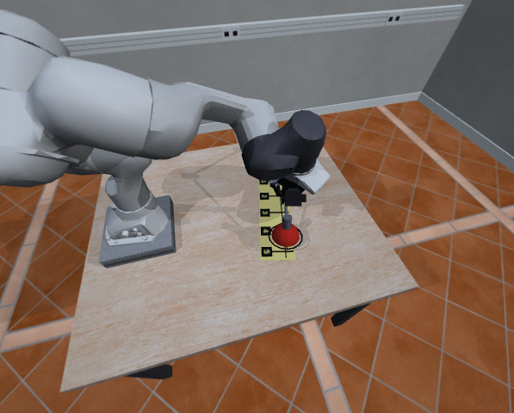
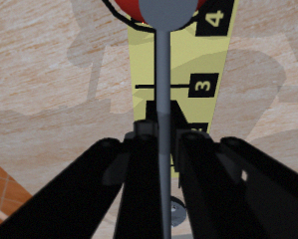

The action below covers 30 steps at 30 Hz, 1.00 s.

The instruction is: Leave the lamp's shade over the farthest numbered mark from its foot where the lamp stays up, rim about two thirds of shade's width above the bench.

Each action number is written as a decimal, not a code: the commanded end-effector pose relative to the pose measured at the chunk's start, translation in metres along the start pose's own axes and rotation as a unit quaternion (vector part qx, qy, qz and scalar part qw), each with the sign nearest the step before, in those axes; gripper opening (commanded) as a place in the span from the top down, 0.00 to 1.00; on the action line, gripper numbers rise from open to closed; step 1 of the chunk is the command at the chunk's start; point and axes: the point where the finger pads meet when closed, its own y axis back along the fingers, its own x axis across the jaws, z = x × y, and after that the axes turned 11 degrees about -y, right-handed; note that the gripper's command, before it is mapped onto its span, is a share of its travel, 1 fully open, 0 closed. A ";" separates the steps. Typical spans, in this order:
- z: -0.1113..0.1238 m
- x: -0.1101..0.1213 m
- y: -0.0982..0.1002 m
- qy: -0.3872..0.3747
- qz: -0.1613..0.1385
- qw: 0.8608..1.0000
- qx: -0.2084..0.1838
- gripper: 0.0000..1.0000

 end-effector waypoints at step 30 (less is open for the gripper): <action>0.047 0.007 0.004 0.003 0.004 1.000 -0.012 0.90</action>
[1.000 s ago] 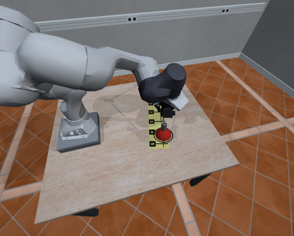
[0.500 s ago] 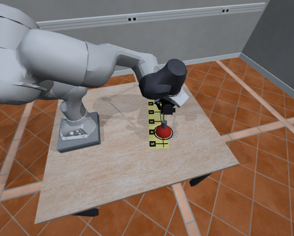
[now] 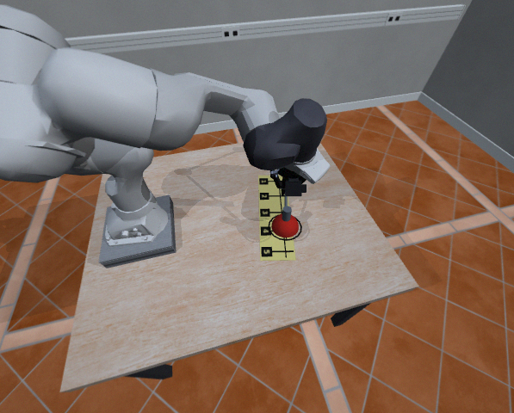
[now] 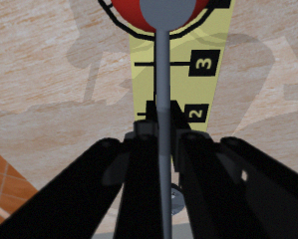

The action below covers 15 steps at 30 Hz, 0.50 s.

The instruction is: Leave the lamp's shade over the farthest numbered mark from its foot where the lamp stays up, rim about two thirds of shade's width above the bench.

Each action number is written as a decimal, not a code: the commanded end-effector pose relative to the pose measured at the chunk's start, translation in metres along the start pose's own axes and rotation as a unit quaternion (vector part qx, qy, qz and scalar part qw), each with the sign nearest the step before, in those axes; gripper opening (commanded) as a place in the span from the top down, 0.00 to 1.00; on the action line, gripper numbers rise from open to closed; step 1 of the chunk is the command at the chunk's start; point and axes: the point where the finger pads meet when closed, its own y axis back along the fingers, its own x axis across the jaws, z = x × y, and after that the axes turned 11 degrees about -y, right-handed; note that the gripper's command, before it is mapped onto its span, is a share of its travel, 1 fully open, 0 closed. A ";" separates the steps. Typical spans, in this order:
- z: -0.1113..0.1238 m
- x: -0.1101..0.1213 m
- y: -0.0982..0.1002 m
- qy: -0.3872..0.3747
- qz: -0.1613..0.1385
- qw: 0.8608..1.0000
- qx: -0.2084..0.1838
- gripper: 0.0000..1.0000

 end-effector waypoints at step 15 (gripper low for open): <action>0.022 0.002 0.000 0.002 0.000 1.000 -0.007 0.90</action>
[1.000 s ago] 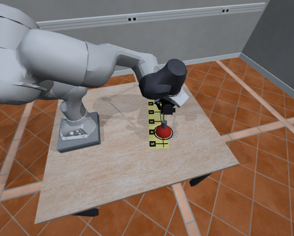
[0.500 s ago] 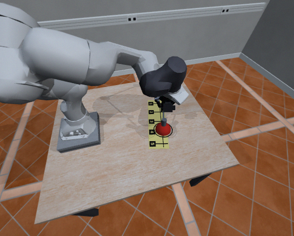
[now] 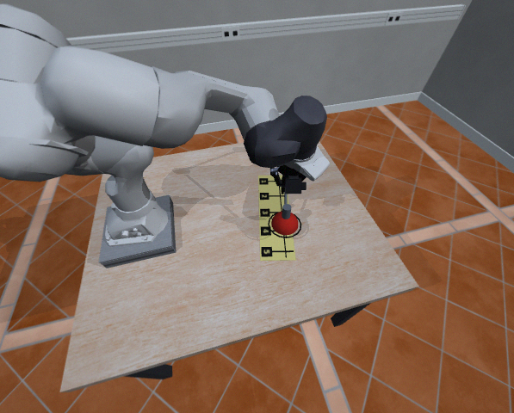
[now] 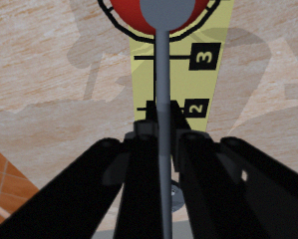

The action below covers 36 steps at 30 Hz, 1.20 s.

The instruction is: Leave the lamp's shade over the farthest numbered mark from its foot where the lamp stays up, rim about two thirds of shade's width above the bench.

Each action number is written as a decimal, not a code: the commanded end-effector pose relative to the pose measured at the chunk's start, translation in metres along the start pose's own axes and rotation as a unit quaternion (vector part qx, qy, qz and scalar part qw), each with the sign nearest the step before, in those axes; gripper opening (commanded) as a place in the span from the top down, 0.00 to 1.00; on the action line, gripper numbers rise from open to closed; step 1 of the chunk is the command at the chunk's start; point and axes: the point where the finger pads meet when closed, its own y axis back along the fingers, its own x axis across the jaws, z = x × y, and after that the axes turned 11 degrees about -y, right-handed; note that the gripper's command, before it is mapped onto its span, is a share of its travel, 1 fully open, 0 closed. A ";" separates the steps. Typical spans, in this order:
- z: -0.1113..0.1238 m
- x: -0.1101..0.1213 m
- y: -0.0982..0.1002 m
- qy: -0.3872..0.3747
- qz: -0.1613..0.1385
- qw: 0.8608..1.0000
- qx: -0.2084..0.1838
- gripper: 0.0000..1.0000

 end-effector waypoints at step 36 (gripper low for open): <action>0.008 -0.001 0.001 0.002 -0.001 1.000 -0.006 0.90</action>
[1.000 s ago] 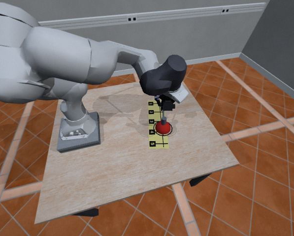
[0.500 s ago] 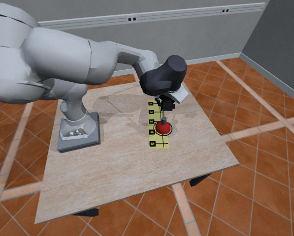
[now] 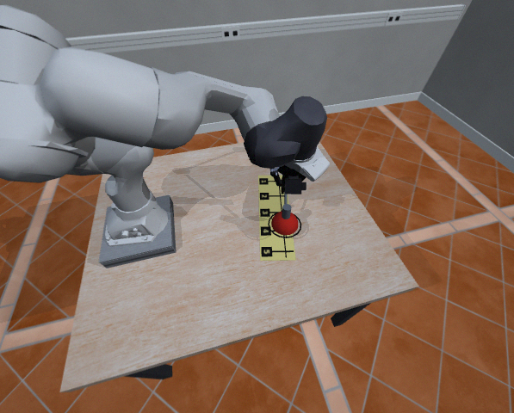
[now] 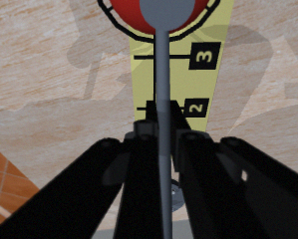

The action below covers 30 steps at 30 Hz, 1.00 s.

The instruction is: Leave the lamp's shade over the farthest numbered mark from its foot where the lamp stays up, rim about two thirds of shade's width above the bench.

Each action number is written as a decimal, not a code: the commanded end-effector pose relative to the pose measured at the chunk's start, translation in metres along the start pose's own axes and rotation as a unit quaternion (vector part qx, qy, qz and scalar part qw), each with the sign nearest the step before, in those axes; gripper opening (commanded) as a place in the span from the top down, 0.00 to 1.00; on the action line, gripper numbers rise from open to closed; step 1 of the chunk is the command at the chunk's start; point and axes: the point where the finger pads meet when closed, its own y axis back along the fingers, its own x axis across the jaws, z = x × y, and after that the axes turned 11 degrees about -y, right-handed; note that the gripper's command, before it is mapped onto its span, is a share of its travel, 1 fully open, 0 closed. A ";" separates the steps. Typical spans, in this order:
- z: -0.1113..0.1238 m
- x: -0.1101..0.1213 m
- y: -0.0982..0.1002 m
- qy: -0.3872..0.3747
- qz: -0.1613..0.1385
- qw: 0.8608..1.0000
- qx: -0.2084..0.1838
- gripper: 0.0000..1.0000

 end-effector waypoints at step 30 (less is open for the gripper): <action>0.012 -0.001 0.000 0.002 -0.001 1.000 -0.004 0.00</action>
